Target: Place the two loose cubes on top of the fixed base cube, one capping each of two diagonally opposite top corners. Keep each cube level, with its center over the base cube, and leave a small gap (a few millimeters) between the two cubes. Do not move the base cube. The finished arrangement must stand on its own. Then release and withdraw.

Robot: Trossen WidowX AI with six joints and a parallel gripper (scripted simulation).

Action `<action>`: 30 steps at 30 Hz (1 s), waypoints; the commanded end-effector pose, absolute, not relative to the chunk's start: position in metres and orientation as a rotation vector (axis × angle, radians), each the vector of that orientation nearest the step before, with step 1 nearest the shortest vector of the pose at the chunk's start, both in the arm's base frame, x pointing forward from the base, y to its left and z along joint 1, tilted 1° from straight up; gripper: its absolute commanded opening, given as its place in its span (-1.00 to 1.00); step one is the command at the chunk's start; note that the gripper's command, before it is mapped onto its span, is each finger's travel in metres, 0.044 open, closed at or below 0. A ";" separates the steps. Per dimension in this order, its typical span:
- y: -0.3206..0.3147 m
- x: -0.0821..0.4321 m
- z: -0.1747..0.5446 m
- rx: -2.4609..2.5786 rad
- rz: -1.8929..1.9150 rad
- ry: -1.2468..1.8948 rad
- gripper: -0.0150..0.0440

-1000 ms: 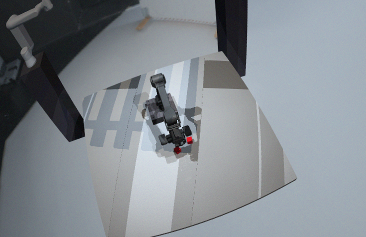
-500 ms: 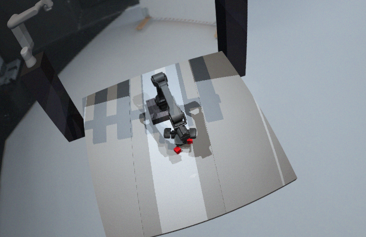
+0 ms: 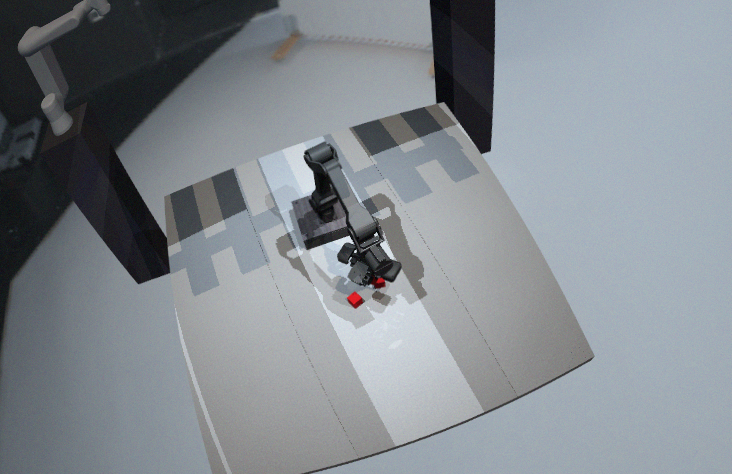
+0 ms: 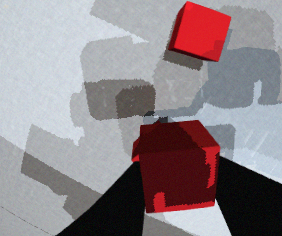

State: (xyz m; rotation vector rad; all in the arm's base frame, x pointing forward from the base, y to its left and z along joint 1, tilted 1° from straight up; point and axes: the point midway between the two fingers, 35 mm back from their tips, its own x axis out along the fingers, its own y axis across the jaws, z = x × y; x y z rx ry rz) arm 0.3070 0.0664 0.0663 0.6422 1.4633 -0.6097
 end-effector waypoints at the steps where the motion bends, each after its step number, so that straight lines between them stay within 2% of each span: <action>1: 0.074 0.303 0.064 0.724 -0.685 1.442 -0.14; 30: 0.076 0.303 0.037 0.734 -0.695 1.439 -0.14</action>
